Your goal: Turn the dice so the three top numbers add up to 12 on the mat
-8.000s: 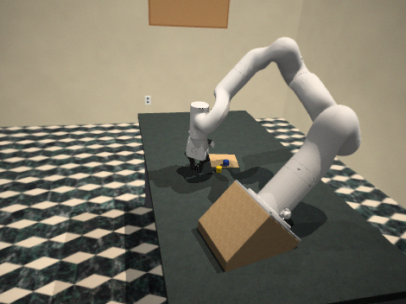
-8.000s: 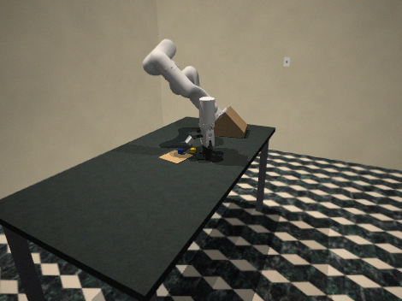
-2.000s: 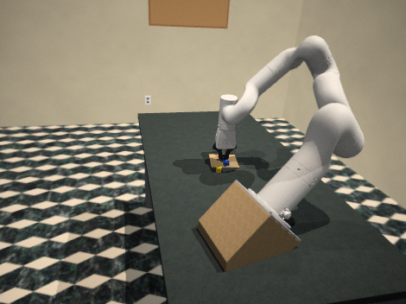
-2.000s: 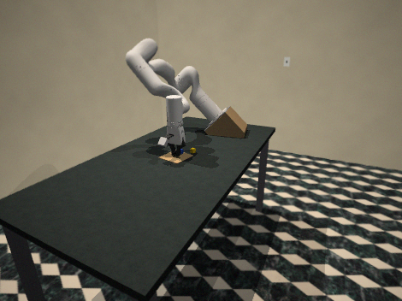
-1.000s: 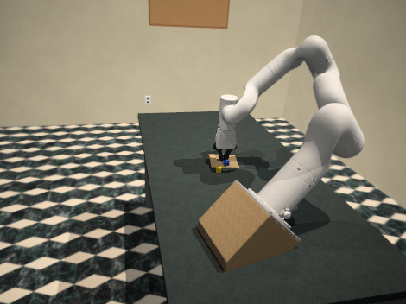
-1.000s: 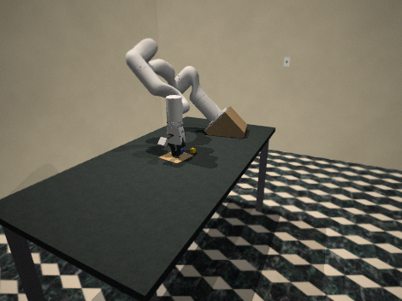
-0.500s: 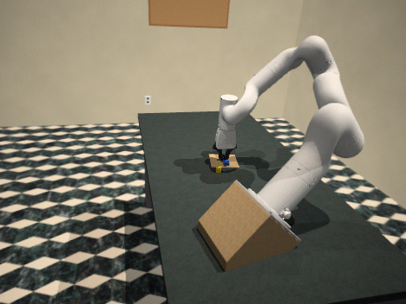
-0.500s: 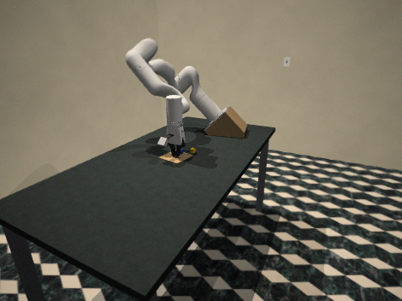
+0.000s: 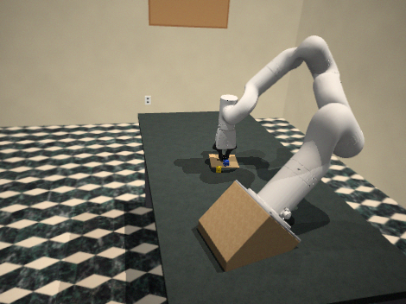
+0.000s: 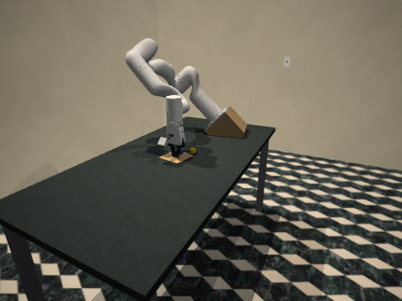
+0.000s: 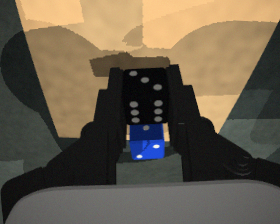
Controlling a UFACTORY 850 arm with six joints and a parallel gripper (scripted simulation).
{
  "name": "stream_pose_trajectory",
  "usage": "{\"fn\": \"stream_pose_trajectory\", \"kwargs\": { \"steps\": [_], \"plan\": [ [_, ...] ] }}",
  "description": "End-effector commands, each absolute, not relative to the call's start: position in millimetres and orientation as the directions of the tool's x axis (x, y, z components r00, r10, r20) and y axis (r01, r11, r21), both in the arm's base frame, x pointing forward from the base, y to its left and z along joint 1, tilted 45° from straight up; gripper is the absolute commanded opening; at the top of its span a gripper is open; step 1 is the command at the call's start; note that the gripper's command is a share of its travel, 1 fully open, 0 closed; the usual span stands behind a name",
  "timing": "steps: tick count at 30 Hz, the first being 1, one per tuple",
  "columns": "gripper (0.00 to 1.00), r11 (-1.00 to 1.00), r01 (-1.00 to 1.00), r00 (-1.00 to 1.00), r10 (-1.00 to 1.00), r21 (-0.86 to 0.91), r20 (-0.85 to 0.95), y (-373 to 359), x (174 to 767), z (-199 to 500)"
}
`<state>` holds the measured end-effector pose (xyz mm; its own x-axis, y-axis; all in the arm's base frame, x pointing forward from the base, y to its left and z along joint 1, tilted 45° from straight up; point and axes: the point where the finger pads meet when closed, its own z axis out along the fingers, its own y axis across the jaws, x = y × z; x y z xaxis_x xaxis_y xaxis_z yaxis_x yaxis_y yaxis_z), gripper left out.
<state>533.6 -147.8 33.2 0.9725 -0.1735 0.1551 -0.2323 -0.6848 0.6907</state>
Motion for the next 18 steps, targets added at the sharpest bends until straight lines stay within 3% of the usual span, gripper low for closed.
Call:
{"fn": "stream_pose_trajectory", "kwargs": {
  "steps": [1,18],
  "plan": [
    [0.21,-0.685,-0.233,0.972,-0.173,0.690,0.156,-147.7,534.2,33.3],
    [0.21,-0.685,-0.233,0.972,-0.173,0.690,0.156,-149.9,534.2,31.0]
  ]
}}
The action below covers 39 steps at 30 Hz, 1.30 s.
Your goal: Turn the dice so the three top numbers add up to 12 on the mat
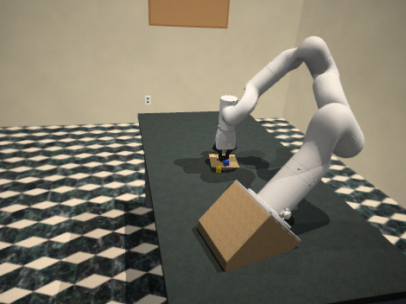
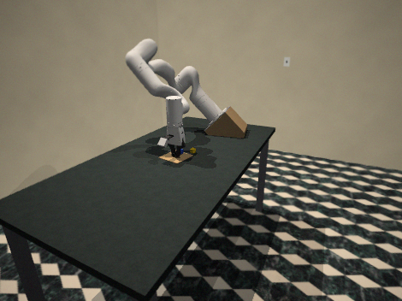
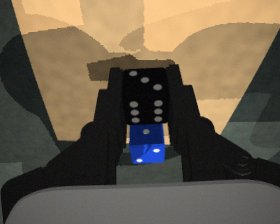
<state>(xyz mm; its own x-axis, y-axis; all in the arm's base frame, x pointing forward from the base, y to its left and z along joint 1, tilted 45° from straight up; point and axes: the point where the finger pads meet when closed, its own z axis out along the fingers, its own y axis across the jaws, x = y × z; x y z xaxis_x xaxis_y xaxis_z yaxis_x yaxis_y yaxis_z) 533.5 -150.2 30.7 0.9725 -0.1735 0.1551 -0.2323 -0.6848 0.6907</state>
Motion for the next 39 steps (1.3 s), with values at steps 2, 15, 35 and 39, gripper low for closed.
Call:
{"fn": "stream_pose_trajectory", "kwargs": {
  "steps": [2,15,35,39],
  "plan": [
    [0.21,-0.685,-0.233,0.972,-0.173,0.690,0.156,-149.9,534.2,31.0],
    [0.21,-0.685,-0.233,0.972,-0.173,0.690,0.156,-149.9,534.2,31.0],
    [0.21,-0.685,-0.233,0.972,-0.173,0.690,0.156,-149.9,534.2,31.0],
    [0.29,-0.685,-0.233,0.972,-0.173,0.690,0.156,-149.9,534.2,31.0]
  ]
}}
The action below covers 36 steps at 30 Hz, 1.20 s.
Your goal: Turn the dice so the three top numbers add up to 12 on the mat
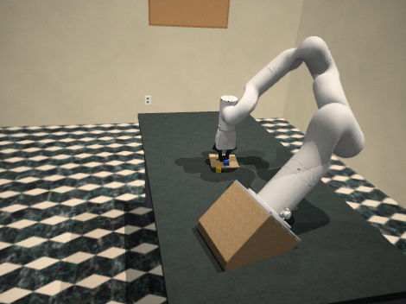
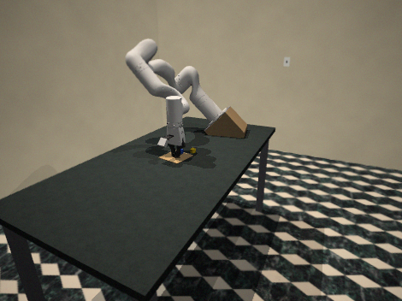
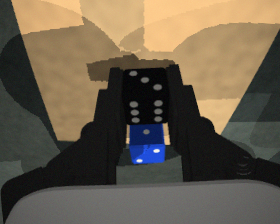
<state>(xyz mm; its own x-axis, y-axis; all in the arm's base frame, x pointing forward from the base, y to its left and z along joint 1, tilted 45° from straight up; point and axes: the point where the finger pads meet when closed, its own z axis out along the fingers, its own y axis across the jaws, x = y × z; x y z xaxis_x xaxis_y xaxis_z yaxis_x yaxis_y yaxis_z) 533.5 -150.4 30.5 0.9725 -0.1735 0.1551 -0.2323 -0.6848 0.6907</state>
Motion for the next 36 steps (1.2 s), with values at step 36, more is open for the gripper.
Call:
{"fn": "stream_pose_trajectory", "kwargs": {
  "steps": [36],
  "plan": [
    [0.42,-0.685,-0.233,0.972,-0.173,0.690,0.156,-118,535,62]
  ]
}}
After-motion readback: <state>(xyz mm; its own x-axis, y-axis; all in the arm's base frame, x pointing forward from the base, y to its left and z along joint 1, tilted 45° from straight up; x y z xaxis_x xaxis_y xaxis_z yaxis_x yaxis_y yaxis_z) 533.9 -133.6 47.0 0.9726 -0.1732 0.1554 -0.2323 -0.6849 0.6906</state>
